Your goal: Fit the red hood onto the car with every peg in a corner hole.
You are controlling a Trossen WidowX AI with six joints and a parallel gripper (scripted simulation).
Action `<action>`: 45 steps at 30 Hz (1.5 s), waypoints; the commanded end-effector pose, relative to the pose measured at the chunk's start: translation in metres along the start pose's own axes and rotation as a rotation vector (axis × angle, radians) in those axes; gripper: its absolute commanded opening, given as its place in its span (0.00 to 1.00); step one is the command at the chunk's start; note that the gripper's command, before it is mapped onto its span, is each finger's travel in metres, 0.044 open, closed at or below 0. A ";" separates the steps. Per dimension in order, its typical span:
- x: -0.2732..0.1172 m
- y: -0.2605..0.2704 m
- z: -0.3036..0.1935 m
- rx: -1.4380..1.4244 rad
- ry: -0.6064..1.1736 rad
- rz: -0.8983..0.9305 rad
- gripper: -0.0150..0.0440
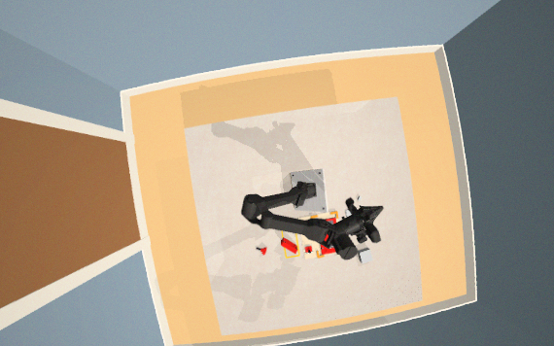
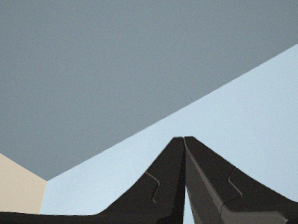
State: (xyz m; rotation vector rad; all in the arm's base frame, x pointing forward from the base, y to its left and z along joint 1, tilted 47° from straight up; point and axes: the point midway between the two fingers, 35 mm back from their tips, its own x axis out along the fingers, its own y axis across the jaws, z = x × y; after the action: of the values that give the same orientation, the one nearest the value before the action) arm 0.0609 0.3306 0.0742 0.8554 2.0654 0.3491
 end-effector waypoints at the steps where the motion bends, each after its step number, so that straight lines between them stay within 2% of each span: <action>1: 0.000 0.000 0.001 -0.002 -0.004 0.001 0.25; 4: -0.008 0.006 0.020 -0.038 -0.066 0.017 0.25; 11: -0.053 0.020 0.106 -0.219 -0.373 0.002 0.25; 16: -0.103 0.013 0.168 -0.399 -0.615 -0.157 0.25; 25: -0.176 -0.016 0.224 -0.550 -0.803 -0.456 0.25; 35: -0.266 -0.070 0.264 -0.668 -0.819 -0.907 0.25; 45: -0.353 -0.130 0.274 -0.740 -0.577 -1.368 0.25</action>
State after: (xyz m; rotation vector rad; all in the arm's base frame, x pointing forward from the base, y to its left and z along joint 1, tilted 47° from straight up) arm 0.3559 0.0445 0.0441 -0.5338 1.2610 0.0873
